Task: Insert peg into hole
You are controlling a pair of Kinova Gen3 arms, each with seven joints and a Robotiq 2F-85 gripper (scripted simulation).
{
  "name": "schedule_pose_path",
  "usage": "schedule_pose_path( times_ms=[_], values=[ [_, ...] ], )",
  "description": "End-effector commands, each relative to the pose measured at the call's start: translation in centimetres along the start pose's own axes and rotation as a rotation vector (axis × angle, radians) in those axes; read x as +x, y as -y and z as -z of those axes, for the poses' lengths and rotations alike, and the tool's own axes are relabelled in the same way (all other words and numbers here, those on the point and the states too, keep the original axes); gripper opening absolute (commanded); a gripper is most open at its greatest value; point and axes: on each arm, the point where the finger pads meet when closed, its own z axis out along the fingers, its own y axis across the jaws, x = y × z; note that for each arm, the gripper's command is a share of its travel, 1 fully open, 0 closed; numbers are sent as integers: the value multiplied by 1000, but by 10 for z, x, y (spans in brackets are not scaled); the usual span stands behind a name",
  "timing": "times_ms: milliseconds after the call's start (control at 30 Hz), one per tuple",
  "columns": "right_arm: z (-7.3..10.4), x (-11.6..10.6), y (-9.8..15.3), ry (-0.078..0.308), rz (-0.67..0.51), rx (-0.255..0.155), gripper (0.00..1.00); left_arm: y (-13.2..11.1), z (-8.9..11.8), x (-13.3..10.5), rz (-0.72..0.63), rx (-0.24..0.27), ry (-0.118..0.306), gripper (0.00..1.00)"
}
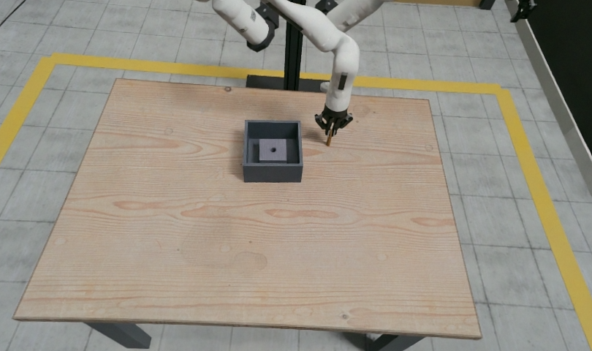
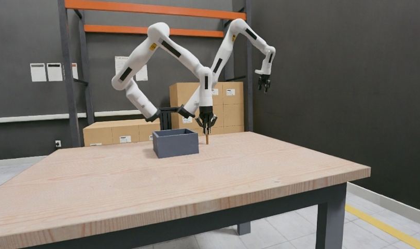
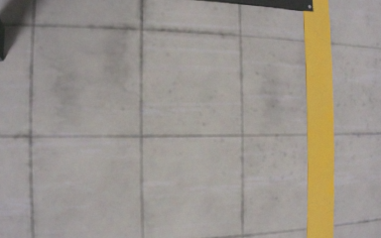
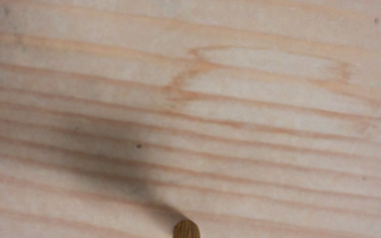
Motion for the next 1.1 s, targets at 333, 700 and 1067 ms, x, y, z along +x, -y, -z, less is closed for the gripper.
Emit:
schedule_pose_path(
  times_ms=[333,700,1067],
  values=[
    [1,0,0,1,0,-1,99,0,1,0,1,0,2,1000],
    [3,0,0,1,0,-1,99,0,1,0,1,0,2,1000],
    [48,0,0,1,0,-1,99,0,1,0,1,0,2,1000]
  ],
)
